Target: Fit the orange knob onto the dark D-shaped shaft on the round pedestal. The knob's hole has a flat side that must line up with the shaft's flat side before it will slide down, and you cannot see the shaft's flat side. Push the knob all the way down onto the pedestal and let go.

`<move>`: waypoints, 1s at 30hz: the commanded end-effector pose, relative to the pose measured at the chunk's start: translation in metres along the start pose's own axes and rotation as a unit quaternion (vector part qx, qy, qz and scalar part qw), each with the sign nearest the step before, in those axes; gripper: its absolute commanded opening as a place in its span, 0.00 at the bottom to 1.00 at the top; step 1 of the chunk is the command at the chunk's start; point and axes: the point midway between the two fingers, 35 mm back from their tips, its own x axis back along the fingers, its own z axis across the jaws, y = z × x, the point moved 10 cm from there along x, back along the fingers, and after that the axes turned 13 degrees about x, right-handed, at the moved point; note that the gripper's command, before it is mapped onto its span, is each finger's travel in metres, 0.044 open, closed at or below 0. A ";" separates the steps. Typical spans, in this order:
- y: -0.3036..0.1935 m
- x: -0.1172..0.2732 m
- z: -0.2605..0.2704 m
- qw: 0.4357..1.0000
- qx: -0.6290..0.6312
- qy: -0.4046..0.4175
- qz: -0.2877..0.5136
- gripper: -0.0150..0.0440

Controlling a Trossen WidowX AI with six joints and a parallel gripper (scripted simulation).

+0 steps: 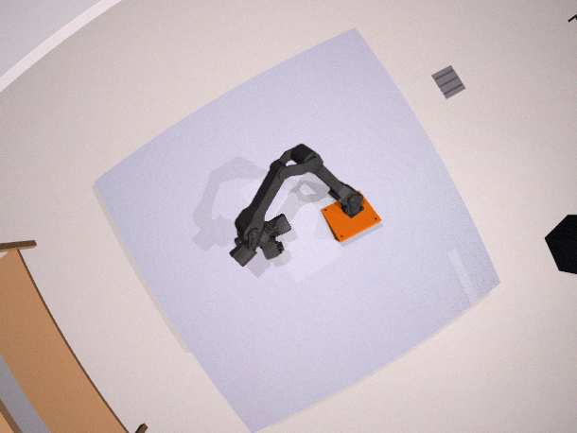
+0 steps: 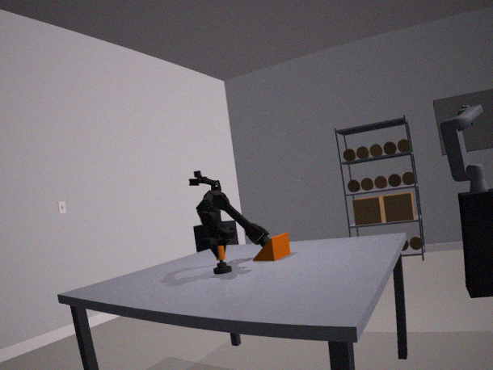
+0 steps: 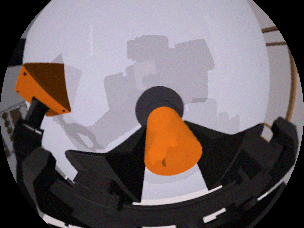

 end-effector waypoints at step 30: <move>-0.001 0.000 0.000 0.994 0.105 -0.001 0.003 0.25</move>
